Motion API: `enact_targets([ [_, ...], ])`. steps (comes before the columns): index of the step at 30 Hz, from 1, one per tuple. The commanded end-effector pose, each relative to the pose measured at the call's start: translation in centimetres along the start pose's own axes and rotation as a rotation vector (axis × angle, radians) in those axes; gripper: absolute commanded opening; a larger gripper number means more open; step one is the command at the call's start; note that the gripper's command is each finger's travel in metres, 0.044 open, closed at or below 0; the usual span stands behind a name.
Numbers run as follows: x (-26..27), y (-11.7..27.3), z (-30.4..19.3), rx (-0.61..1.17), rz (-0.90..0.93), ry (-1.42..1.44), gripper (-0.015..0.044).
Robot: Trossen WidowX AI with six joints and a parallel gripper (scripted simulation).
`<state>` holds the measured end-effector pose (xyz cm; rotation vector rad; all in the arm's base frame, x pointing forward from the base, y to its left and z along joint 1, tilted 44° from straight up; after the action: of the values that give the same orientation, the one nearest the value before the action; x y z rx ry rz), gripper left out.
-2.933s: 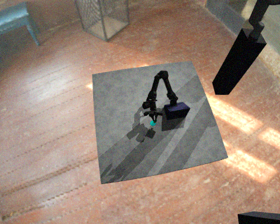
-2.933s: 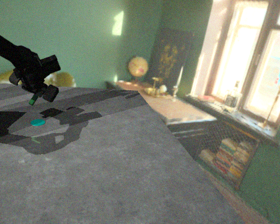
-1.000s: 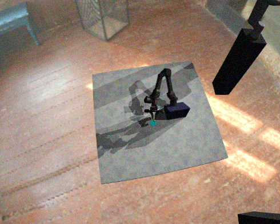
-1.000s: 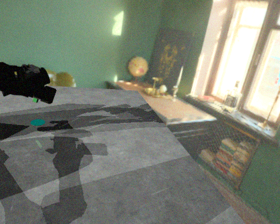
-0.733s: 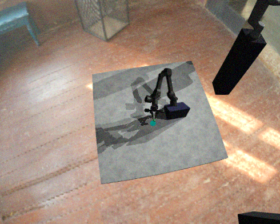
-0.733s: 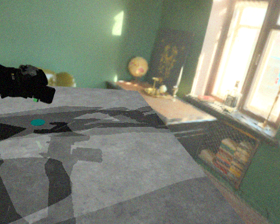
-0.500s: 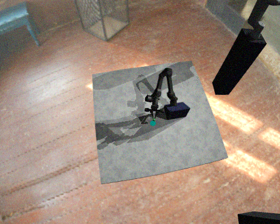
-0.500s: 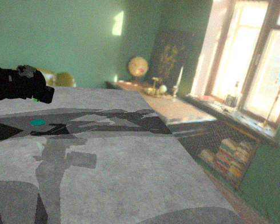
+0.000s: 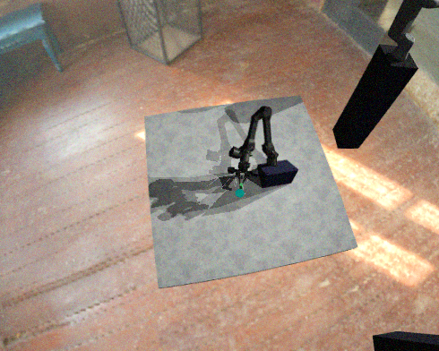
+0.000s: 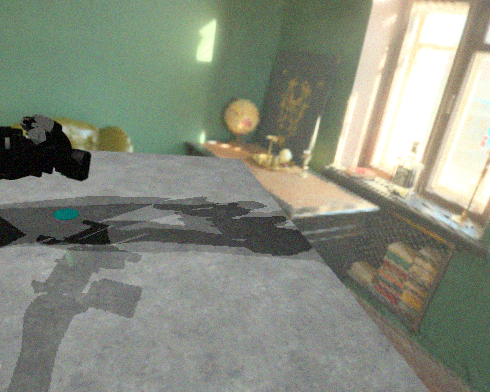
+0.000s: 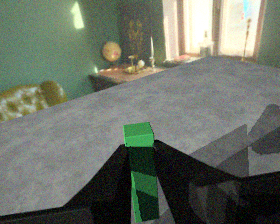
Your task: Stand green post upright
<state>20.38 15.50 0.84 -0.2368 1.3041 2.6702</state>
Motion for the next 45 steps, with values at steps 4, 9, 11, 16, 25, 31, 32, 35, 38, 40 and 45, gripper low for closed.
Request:
enact_targets([
  [4, 0.3, 0.6, -0.1, -0.045, -0.025, 0.033, 0.0023],
  [9, 0.4, 0.9, 0.0, -0.074, -0.043, 0.056, 0.0023],
  [11, 0.5, 1.1, 0.0, -0.086, -0.05, 0.065, 0.0023],
  [16, 0.5, 1.2, 0.0, -0.094, -0.055, 0.072, 0.0023],
  [25, 0.5, 1.2, 0.0, -0.094, -0.055, 0.072, 0.0023],
  [31, 0.5, 1.1, -0.2, -0.093, -0.055, 0.072, 0.0023],
  [32, 0.4, 1.1, -0.5, -0.092, -0.054, 0.073, 0.0023],
  [35, 0.2, 0.9, -1.3, -0.087, -0.053, 0.074, 0.0023],
  [38, 0.1, 0.7, -2.2, -0.084, -0.051, 0.075, 0.0023],
  [40, 0.0, 0.5, -2.8, -0.082, -0.05, 0.076, 0.0023],
  [45, -0.1, 0.3, -4.3, -0.08, -0.048, 0.076, 0.0023],
])
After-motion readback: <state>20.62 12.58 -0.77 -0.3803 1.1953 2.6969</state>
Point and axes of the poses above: the point midway between the two fingers, 35 mm back from their tips, its own y axis back along the fingers, its own x axis across the jaws, z = x × y, the point moved 3 cm from there along y, back along the fingers, and after that the axes turned 2 degrees about y, right-handed, at the moved point
